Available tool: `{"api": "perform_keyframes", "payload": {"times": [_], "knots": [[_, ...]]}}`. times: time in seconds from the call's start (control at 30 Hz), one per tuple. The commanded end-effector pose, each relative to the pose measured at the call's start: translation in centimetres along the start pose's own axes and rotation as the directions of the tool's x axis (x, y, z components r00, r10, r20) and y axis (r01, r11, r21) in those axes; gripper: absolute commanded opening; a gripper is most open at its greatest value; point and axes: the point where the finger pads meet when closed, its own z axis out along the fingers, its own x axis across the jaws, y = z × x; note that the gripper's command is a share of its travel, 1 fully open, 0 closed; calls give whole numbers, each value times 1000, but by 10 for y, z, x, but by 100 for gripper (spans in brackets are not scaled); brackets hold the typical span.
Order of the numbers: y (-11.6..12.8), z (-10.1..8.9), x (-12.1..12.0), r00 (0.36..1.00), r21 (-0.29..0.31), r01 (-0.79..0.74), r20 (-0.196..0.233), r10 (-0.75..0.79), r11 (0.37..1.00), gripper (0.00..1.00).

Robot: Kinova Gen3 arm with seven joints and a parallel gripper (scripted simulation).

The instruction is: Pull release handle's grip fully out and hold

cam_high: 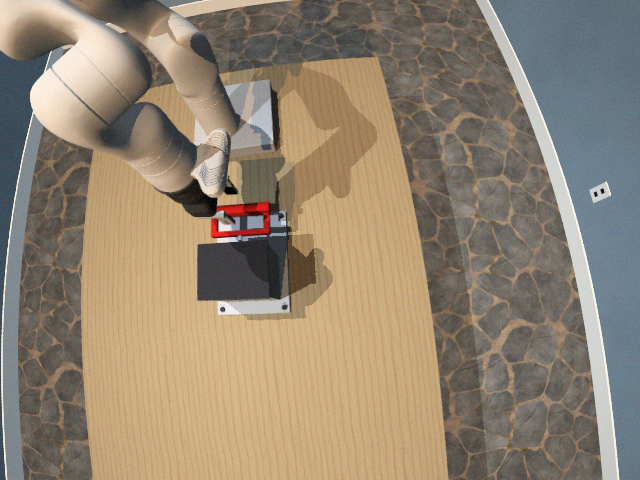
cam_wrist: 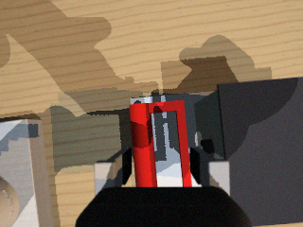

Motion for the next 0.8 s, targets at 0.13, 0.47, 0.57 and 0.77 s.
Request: {"api": "perform_keyframes", "payload": {"times": [0.13, 0.47, 0.57, 0.77], "knots": [[4, 10, -21, 998, -14, 67, -2, -67, 998, 100], [4, 11, -23, 997, -14, 74, -2, -74, 997, 0], [4, 11, -23, 997, -14, 74, -2, -74, 997, 0], [4, 11, -23, 997, -14, 74, -2, -74, 997, 0]]}}
